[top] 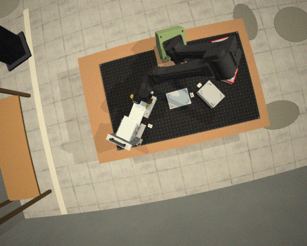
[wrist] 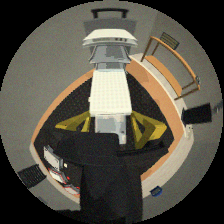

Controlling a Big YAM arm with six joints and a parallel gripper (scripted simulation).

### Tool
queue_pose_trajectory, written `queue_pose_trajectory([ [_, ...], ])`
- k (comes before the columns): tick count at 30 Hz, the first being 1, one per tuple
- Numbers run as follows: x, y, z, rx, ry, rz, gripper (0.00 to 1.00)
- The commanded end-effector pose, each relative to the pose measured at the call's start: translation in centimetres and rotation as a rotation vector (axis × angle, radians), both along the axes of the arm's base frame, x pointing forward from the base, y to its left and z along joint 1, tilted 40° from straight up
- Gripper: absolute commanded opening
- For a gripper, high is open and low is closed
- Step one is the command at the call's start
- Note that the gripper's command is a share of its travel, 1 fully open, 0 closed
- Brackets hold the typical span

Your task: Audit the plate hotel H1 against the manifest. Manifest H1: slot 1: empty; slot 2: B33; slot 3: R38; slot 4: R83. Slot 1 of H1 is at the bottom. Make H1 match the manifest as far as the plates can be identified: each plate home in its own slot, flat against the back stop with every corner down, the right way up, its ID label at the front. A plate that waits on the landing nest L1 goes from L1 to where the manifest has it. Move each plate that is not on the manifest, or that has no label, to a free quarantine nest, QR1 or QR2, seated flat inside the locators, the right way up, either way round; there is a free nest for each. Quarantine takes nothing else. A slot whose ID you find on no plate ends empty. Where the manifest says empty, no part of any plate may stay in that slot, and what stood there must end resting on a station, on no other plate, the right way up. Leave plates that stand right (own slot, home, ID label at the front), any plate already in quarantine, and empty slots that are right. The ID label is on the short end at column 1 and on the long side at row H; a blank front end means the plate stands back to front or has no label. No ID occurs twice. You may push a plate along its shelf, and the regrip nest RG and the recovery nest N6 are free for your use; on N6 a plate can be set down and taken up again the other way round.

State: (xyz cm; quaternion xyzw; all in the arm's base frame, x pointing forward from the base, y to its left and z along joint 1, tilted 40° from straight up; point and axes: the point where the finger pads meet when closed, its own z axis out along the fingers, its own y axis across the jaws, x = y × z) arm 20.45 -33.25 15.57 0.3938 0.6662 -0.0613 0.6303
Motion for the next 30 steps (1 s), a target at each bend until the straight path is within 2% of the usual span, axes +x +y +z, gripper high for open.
queue_pose_trajectory([
  [1,0.8,-1.37,1.86,-0.024,-0.017,0.003,0.86],
  [28,0.39,-1.34,1.82,-0.038,-0.013,-0.006,0.86],
  [30,1.11,-1.81,2.37,-0.045,-0.024,0.003,0.86],
])
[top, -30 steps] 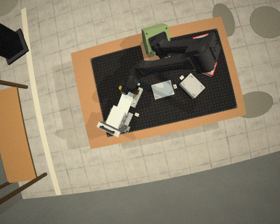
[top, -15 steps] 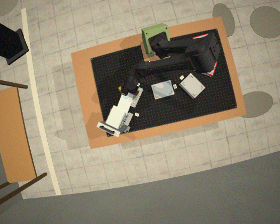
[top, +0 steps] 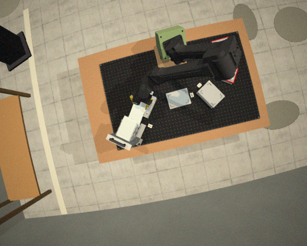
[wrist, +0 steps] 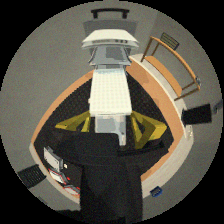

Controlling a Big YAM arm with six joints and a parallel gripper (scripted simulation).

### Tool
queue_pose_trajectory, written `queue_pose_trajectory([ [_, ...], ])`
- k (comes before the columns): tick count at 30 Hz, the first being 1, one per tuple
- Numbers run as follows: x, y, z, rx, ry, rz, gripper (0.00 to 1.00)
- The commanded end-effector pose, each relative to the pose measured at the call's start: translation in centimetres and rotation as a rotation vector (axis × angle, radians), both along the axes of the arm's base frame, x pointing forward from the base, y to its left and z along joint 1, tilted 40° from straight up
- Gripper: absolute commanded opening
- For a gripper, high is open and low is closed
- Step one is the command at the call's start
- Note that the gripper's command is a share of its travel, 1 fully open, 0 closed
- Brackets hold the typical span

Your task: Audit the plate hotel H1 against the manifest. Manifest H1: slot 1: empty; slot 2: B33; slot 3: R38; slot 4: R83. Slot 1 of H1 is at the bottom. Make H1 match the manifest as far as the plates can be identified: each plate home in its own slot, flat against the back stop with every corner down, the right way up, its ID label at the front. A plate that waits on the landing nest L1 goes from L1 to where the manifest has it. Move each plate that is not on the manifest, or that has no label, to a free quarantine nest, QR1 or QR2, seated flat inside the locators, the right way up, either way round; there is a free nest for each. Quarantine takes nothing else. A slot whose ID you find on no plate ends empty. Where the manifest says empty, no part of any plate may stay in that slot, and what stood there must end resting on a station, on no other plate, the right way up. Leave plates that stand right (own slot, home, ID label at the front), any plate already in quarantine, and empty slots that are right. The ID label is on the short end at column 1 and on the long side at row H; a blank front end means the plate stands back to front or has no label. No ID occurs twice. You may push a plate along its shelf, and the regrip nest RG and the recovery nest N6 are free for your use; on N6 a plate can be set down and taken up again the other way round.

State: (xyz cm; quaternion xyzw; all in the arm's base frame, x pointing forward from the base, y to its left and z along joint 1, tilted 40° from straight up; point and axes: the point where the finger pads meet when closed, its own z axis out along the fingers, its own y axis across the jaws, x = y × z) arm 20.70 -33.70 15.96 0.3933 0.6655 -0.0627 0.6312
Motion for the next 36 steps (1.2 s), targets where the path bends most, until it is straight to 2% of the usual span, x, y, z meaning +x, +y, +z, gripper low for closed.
queue_pose_trajectory([
  [1,0.9,-1.4,2.0,-0.042,-0.023,0.005,0.86],
  [36,2.3,-2.9,2.5,-0.042,-0.024,0.005,0.86],
])
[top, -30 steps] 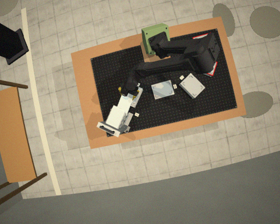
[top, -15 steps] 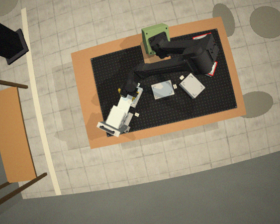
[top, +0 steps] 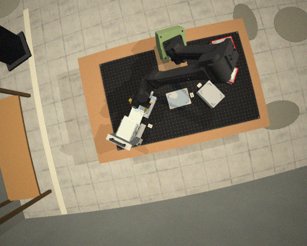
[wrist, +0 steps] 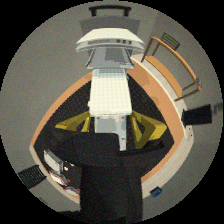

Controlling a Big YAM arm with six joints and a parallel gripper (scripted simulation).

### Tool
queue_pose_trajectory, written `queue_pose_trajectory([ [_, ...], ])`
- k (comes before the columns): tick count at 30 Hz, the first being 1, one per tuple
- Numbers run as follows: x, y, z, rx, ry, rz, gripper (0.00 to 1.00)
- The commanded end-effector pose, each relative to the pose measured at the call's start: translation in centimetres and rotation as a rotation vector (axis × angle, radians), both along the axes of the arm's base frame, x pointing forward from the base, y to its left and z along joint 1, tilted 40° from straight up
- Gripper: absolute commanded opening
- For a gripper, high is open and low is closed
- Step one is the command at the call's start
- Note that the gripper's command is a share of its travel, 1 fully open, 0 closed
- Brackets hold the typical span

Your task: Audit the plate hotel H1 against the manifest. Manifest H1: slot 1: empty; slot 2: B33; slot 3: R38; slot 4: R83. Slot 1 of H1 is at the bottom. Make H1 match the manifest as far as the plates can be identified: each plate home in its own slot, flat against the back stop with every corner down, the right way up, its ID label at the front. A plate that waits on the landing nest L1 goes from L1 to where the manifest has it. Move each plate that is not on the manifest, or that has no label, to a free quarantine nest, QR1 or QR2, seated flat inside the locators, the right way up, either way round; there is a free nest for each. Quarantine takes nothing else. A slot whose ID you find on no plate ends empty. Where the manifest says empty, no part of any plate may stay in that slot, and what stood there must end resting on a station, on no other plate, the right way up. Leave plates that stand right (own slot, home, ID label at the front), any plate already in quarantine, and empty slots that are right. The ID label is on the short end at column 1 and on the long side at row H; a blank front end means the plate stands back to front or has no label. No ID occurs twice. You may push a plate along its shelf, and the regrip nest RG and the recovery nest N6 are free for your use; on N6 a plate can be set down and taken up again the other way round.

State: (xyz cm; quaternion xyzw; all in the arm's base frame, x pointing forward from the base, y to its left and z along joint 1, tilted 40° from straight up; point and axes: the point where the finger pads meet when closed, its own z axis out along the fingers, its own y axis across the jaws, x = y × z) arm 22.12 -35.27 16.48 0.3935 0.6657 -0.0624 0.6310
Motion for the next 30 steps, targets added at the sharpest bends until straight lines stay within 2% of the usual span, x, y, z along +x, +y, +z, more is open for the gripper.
queue_pose_trajectory([
  [1,0.9,-1.3,2.0,-0.043,-0.024,0.004,0.86],
  [30,2.2,-2.5,2.1,-0.039,-0.023,0.005,0.86],
])
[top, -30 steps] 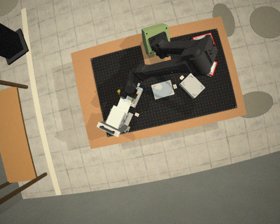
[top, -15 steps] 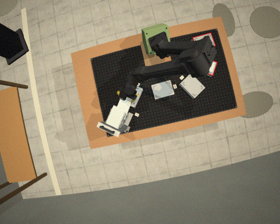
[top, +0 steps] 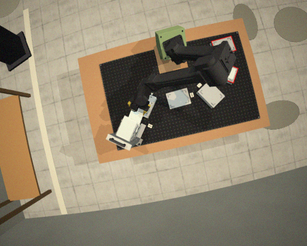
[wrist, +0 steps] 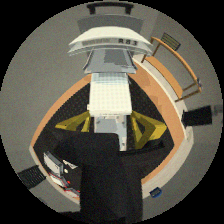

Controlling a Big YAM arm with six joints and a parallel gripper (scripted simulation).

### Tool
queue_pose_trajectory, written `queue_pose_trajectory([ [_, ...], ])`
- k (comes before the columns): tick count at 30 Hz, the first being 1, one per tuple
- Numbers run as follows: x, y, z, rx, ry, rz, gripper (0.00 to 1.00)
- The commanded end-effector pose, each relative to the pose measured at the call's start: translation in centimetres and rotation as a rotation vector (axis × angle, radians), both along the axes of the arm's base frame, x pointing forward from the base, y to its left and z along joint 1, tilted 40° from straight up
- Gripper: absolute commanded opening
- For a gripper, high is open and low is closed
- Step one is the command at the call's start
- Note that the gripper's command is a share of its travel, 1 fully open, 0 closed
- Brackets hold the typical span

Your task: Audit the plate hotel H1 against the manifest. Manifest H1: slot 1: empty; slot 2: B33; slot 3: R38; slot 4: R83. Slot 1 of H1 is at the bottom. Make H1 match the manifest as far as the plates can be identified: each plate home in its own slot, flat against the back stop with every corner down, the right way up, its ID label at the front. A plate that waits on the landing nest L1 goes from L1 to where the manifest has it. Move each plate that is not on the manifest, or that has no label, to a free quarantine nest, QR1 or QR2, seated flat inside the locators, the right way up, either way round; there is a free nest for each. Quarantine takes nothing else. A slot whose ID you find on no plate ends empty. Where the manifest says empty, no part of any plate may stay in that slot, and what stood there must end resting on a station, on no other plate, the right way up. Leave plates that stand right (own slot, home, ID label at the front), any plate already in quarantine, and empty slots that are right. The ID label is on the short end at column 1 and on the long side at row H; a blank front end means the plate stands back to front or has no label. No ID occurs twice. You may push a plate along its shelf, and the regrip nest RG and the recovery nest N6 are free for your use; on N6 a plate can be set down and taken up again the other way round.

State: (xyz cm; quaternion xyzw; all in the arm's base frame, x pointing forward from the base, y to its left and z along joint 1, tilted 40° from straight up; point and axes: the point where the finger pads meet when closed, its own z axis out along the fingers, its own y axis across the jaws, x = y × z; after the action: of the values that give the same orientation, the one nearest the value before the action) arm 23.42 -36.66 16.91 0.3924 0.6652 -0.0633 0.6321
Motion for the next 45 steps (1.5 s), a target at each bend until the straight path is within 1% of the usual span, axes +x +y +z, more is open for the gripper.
queue_pose_trajectory([
  [1,1.0,-1.2,1.8,-0.036,-0.023,0.005,0.86],
  [3,1.0,-1.2,1.8,-0.039,-0.024,0.005,0.86],
  [4,0.3,-0.9,1.4,-0.032,-0.013,-0.005,0.86],
  [22,0.3,-0.9,1.4,-0.032,-0.013,-0.005,0.86],
  [23,1.1,-1.3,1.8,-0.038,-0.023,0.005,0.86],
  [45,2.1,-2.1,1.8,-0.034,-0.022,0.005,0.86],
])
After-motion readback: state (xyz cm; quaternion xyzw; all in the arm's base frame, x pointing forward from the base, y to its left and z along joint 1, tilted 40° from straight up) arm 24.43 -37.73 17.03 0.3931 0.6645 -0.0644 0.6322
